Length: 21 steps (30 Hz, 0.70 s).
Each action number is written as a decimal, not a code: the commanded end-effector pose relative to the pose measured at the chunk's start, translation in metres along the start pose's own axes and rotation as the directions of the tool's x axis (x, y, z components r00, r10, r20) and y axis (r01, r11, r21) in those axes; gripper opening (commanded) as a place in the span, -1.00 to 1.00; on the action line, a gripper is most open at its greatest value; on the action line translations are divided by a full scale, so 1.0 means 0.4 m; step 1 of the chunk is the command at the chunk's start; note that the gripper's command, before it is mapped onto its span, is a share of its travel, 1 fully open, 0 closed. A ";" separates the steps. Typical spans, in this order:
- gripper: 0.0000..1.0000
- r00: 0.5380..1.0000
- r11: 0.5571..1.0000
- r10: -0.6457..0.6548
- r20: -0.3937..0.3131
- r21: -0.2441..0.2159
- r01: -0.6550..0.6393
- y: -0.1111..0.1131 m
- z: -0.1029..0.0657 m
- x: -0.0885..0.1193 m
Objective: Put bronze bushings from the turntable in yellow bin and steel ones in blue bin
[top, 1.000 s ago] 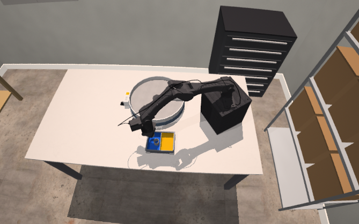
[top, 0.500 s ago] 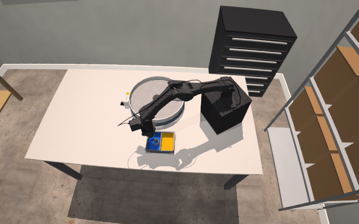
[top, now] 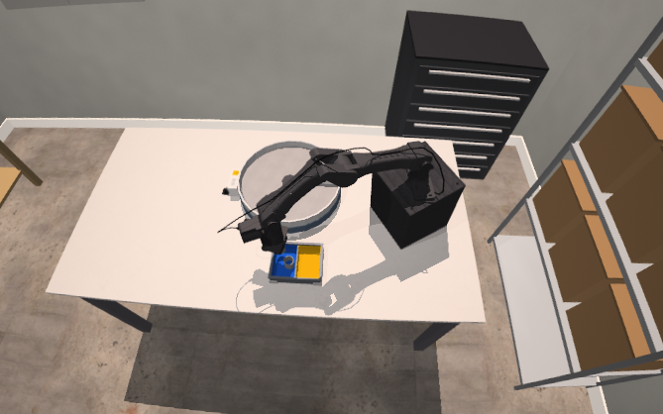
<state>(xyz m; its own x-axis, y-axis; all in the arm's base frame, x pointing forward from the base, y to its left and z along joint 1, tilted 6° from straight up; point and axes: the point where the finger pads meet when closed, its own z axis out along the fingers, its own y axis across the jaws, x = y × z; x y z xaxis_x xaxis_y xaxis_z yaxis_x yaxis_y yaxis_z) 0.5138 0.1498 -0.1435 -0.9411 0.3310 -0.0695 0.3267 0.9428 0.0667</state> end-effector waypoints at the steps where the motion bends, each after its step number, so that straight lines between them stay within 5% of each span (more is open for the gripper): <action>1: -1.00 1.000 1.000 0.006 0.028 -0.008 -0.006 -0.005 -0.009 -0.031; 21: -1.00 1.000 1.000 0.007 0.027 -0.007 -0.006 -0.007 -0.016 -0.030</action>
<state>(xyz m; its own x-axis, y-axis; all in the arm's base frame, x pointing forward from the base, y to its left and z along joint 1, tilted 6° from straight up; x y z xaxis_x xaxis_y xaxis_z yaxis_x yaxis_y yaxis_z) 0.5137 0.1498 -0.1450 -0.9413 0.3303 -0.0695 0.3260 0.9430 0.0667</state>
